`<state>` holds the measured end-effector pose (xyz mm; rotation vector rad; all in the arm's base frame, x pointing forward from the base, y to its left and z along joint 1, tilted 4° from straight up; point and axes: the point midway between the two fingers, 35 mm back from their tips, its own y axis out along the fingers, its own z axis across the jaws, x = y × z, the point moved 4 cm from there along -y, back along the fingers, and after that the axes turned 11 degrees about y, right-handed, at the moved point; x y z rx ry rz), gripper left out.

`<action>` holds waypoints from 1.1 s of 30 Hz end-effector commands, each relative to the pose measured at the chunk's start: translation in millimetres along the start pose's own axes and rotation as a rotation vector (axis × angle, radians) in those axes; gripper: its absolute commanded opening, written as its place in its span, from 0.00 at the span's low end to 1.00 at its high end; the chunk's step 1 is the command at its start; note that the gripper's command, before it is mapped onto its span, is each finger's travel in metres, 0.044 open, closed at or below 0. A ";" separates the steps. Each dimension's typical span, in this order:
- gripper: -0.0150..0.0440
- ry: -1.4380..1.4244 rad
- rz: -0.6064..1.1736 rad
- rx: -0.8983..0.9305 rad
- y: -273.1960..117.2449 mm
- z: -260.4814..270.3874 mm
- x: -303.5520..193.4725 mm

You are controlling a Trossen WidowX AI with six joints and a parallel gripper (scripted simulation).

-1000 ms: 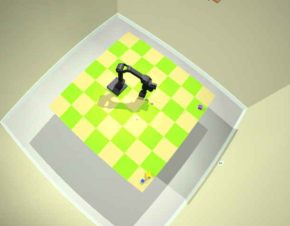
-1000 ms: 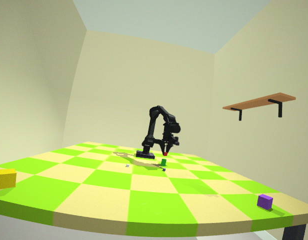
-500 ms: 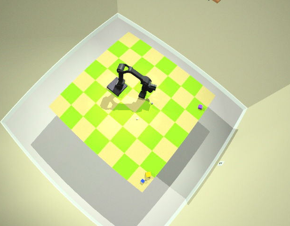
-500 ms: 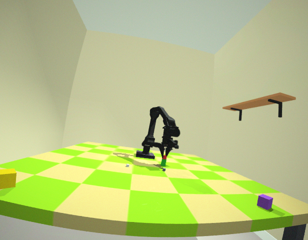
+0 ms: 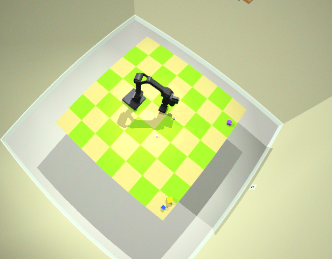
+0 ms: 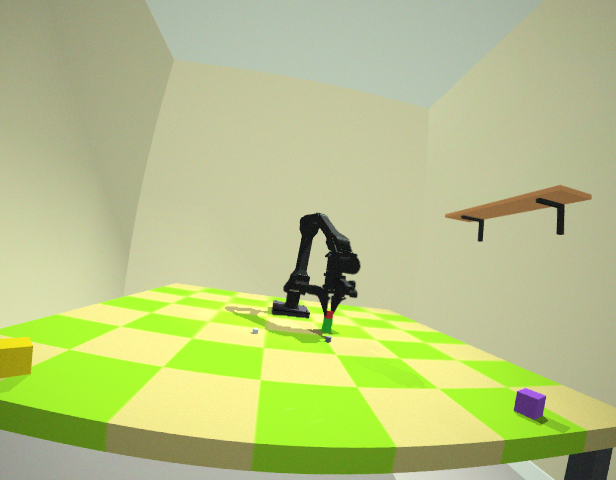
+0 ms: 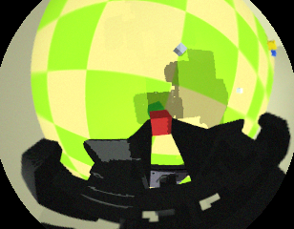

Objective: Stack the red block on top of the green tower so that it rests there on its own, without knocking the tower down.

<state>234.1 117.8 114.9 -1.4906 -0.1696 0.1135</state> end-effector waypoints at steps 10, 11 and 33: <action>0.57 0.000 0.000 0.000 -0.2 0.0 0.2; 0.61 0.000 0.000 0.000 -0.2 0.0 0.2; 1.00 0.000 0.000 0.000 -0.2 0.0 0.2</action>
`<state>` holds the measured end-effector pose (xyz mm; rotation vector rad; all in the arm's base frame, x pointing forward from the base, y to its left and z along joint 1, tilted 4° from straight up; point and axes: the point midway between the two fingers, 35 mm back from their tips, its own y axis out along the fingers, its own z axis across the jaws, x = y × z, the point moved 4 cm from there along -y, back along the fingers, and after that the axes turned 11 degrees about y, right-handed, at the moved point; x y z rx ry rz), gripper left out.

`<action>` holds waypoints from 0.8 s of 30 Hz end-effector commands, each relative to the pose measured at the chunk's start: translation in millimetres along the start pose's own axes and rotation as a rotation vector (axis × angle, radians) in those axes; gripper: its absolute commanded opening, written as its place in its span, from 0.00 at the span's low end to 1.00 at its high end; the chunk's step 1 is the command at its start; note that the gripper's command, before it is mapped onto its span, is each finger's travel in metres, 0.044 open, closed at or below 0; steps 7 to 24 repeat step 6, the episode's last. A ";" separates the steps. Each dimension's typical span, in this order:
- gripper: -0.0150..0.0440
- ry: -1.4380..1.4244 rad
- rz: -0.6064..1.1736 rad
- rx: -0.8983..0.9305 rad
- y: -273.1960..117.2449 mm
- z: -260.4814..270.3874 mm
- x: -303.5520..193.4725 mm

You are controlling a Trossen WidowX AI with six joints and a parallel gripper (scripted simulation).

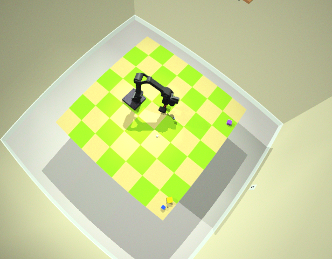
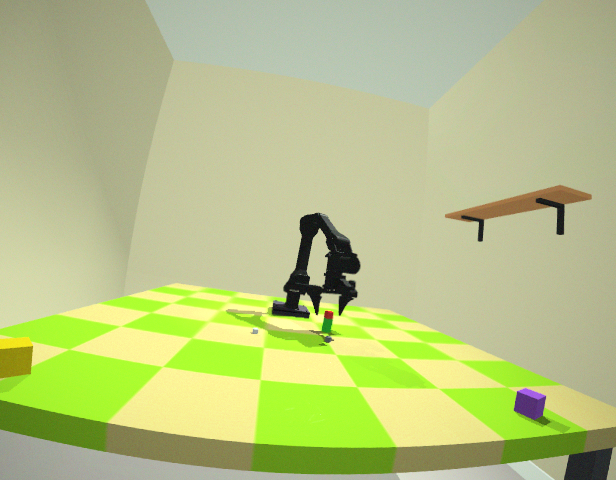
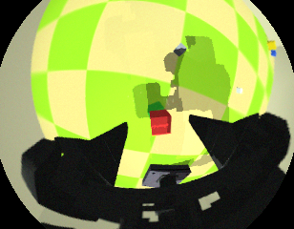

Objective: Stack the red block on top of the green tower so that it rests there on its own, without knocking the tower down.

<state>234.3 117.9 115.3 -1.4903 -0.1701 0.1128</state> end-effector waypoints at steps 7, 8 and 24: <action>1.00 0.000 0.000 0.000 0.2 0.0 -0.1; 1.00 0.000 0.000 0.000 0.2 0.0 -0.1; 1.00 0.000 0.000 0.000 0.2 0.0 -0.1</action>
